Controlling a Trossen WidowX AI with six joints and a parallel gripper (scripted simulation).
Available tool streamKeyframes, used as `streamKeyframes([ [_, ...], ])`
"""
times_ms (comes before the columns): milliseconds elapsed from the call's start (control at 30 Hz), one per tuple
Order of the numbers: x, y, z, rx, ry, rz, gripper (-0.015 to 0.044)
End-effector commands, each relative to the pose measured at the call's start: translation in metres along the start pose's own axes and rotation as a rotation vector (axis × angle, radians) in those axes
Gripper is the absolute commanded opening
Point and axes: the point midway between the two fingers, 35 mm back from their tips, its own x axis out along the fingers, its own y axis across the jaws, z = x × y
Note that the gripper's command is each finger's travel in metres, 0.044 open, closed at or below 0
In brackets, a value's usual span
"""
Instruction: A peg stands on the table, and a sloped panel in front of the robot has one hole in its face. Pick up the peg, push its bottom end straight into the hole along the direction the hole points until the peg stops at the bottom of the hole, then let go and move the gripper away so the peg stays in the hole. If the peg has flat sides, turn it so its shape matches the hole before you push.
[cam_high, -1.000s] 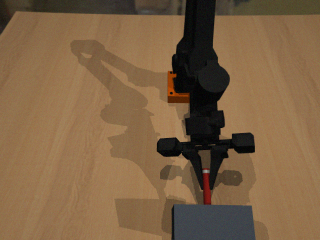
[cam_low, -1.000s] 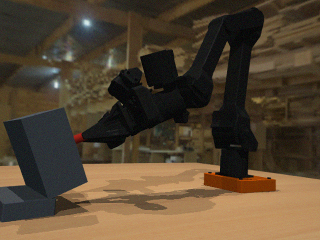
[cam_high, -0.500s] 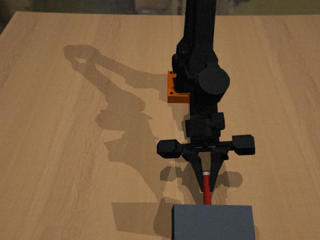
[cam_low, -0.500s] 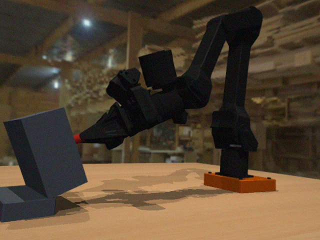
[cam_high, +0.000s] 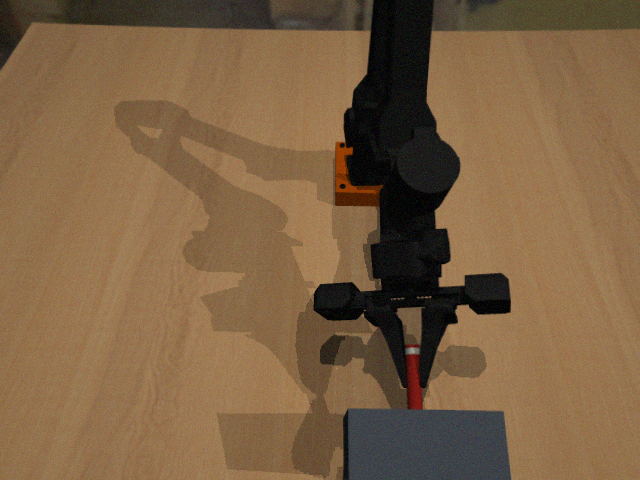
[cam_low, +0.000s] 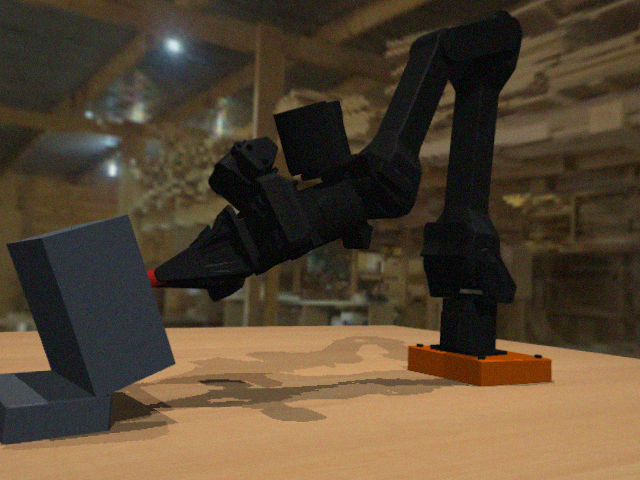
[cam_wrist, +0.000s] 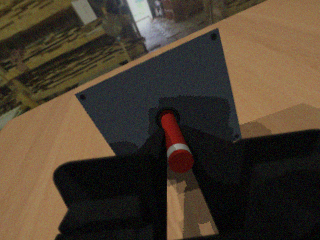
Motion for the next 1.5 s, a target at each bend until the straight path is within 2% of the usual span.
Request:
streamKeyframes([
  [0, 0.0020, 0.0015, 0.0037, 0.000, -0.010, 0.005, 0.0000],
  [1467, 0.0079, 0.0006, 0.0017, 0.000, 0.000, -0.001, 0.0000],
])
